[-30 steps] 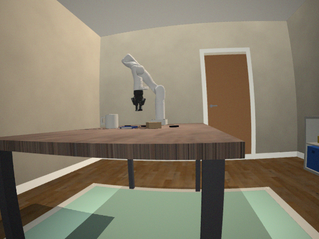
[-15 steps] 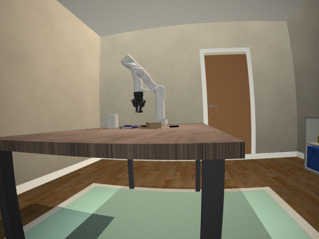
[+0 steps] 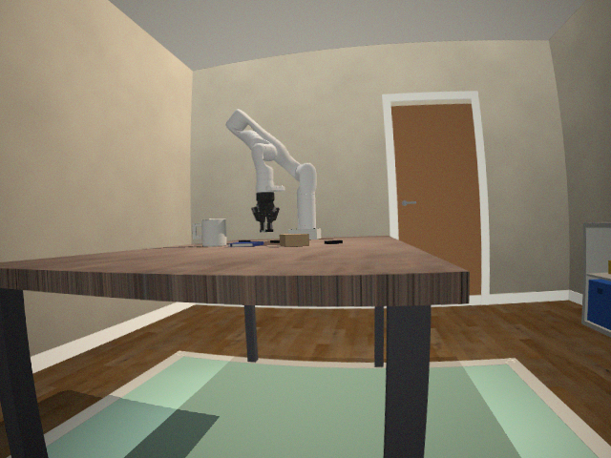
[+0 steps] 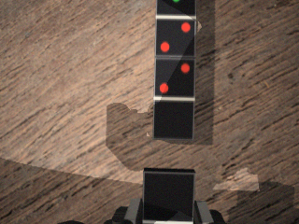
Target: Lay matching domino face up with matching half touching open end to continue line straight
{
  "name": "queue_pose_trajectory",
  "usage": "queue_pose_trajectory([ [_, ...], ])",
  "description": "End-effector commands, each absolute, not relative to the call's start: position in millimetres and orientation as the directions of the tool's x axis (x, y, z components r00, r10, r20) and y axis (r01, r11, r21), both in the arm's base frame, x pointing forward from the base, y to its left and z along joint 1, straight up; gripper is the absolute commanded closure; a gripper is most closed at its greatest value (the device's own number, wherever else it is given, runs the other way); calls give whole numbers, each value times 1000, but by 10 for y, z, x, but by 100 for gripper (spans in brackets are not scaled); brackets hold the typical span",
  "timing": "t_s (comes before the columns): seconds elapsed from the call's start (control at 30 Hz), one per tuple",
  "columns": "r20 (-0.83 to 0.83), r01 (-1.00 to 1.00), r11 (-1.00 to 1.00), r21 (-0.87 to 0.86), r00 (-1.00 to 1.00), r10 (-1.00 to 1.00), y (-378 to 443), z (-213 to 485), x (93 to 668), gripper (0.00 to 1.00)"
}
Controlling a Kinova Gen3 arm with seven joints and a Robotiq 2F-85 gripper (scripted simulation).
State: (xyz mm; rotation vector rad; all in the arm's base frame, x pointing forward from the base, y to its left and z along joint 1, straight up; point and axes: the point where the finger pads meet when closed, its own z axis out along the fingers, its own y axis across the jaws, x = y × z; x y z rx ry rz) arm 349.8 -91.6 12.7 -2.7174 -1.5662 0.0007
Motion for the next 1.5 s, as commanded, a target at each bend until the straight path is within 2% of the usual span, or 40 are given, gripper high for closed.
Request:
queue_pose_trajectory([
  [0.0,1,865,-502,1,502,865,-921,-63,3516,69],
  [0.33,1,865,-502,1,502,865,-923,-305,3520,69],
  [1.47,1,865,-502,1,502,865,-923,-309,3520,69],
])
